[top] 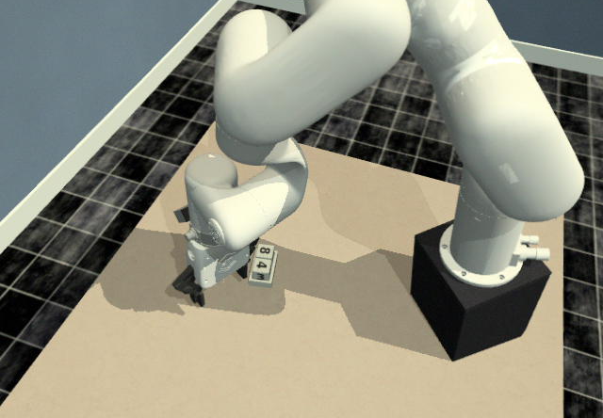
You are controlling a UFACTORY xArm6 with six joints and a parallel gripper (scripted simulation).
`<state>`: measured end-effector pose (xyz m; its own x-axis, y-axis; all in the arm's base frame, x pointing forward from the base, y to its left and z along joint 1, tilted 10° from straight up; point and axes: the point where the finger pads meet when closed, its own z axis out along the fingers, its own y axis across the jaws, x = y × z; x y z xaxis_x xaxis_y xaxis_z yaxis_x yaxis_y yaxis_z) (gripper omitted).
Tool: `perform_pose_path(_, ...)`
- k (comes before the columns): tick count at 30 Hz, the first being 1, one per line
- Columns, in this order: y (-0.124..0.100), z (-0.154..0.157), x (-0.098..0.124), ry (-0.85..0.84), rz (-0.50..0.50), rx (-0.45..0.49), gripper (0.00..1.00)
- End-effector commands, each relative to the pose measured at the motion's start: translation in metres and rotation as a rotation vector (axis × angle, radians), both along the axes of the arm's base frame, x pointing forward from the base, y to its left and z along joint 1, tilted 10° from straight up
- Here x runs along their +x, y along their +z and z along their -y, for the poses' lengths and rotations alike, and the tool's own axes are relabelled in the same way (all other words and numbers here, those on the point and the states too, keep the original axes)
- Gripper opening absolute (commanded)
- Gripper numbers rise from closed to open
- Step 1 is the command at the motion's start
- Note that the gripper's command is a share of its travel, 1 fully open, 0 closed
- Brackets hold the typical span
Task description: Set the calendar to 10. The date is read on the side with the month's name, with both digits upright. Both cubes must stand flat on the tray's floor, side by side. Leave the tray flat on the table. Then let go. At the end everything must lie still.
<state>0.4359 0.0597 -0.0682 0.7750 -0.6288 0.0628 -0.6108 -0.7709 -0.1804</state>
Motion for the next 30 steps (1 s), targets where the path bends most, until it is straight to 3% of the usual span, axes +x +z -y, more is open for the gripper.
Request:
perform_pose_path(1, 0.003, 0.005, 0.018, -0.016, -0.017, -0.011, 1.00)
perform_pose_path(19, -0.017, 0.003, 0.022, -0.016, -0.017, -0.011, 1.00)
perform_pose_path(30, -0.018, 0.003, 0.022, -0.016, -0.017, -0.011, 1.00)
